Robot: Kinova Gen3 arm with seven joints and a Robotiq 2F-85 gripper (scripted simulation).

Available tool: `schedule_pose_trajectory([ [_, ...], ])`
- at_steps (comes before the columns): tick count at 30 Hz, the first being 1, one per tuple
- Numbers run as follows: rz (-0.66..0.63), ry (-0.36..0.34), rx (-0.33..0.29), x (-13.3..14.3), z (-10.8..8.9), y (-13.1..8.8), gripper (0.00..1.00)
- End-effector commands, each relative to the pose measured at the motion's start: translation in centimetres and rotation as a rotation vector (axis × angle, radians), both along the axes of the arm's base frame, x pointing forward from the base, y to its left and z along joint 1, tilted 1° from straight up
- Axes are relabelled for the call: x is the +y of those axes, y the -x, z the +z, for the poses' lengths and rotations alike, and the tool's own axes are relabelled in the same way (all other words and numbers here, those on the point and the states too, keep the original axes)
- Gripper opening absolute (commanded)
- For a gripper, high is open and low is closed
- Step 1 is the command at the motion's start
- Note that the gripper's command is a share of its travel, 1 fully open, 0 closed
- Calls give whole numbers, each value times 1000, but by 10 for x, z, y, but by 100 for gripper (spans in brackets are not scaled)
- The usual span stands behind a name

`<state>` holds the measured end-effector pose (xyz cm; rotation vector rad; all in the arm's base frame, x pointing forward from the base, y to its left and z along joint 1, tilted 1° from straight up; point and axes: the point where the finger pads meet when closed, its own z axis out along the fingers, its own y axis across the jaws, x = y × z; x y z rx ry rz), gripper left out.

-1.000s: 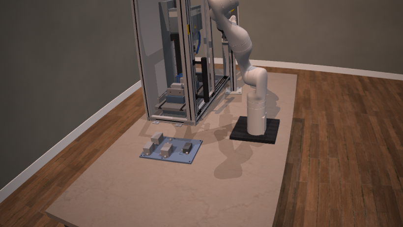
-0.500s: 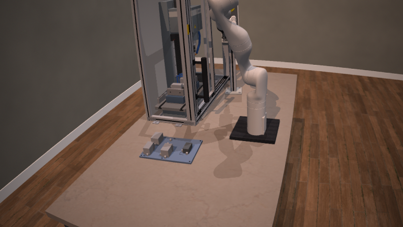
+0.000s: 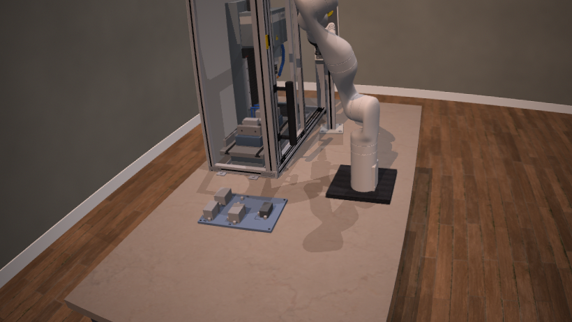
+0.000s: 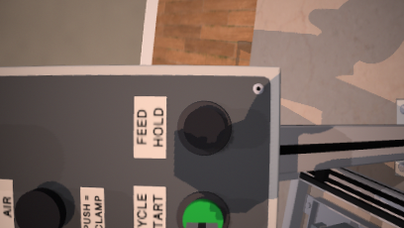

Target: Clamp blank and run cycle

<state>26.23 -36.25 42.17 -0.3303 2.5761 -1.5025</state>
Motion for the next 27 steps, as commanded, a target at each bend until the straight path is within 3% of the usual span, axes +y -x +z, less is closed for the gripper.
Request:
schedule_pose_trajectory([
  [1,0,1,-1,0,1,0,10],
  [27,0,1,-1,-6,-3,-2,10],
])
